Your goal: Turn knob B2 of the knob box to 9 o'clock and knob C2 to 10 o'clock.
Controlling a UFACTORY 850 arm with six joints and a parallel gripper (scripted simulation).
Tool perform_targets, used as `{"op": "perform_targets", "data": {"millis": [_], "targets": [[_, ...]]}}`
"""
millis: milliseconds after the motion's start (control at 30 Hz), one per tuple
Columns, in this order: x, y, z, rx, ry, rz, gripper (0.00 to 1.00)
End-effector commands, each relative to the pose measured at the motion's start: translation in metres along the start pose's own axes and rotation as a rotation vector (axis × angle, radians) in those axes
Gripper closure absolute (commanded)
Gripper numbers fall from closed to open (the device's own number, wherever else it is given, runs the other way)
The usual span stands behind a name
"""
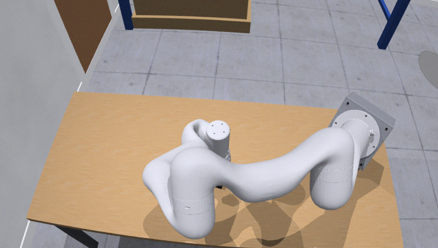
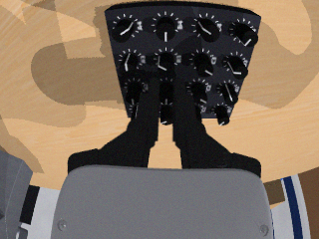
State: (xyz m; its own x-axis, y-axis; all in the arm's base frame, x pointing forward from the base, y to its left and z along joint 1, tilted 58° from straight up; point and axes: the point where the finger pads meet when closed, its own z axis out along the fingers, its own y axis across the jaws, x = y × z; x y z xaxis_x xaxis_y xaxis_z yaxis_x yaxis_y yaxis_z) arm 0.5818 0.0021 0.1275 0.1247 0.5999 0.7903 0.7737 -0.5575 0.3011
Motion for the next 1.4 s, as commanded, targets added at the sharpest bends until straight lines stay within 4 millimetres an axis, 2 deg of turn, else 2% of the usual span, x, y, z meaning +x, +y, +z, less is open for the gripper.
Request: {"op": "perform_targets", "data": {"millis": [0,67,100,900,1367], "targets": [[0.0,0.0,0.0,-0.001,0.0,0.0,0.92],[0.0,0.0,0.0,-0.001,0.0,0.0,0.92],[0.0,0.0,0.0,-0.001,0.0,0.0,0.81],[0.0,0.0,-0.001,-0.001,0.0,0.0,0.81],[0.0,0.0,-0.027,-0.001,0.0,0.0,0.81]]}}
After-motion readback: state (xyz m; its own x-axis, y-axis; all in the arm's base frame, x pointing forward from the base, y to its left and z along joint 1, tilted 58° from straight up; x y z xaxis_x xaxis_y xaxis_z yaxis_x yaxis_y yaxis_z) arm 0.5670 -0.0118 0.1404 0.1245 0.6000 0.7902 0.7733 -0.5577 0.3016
